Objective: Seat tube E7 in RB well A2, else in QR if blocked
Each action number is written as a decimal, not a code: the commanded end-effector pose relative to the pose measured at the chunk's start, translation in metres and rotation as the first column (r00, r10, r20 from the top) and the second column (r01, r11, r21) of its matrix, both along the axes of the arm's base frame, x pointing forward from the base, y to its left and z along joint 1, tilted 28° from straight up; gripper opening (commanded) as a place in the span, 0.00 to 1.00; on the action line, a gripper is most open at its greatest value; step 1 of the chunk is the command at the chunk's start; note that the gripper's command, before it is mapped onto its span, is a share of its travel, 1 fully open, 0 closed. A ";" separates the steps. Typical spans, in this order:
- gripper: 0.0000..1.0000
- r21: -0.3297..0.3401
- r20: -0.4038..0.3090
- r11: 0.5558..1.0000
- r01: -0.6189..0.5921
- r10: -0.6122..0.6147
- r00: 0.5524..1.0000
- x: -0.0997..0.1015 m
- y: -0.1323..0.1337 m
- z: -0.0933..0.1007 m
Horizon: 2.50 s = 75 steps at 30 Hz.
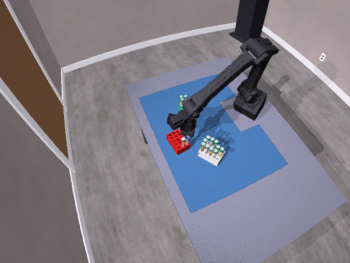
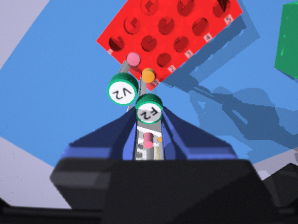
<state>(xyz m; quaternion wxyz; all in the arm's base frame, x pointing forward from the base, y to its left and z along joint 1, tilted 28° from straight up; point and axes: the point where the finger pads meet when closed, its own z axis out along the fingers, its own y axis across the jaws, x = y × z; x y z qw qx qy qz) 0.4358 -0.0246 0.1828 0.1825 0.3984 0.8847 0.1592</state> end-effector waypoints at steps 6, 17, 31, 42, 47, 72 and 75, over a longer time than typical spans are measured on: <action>0.00 -0.002 0.018 1.000 -0.004 0.004 1.000 -0.007 0.000 0.012; 0.00 -0.004 0.036 1.000 0.001 -0.001 0.999 0.003 -0.002 0.020; 0.00 0.002 0.034 1.000 0.012 -0.012 0.999 0.004 -0.003 0.021; 0.00 0.004 0.055 1.000 0.014 -0.014 0.998 0.003 0.000 0.038; 0.00 0.003 0.064 1.000 0.011 -0.011 0.998 0.004 0.002 0.044; 0.00 0.007 0.028 1.000 0.010 -0.010 1.000 0.009 0.001 0.037; 0.00 0.007 0.028 1.000 0.010 -0.010 1.000 0.010 0.001 0.038</action>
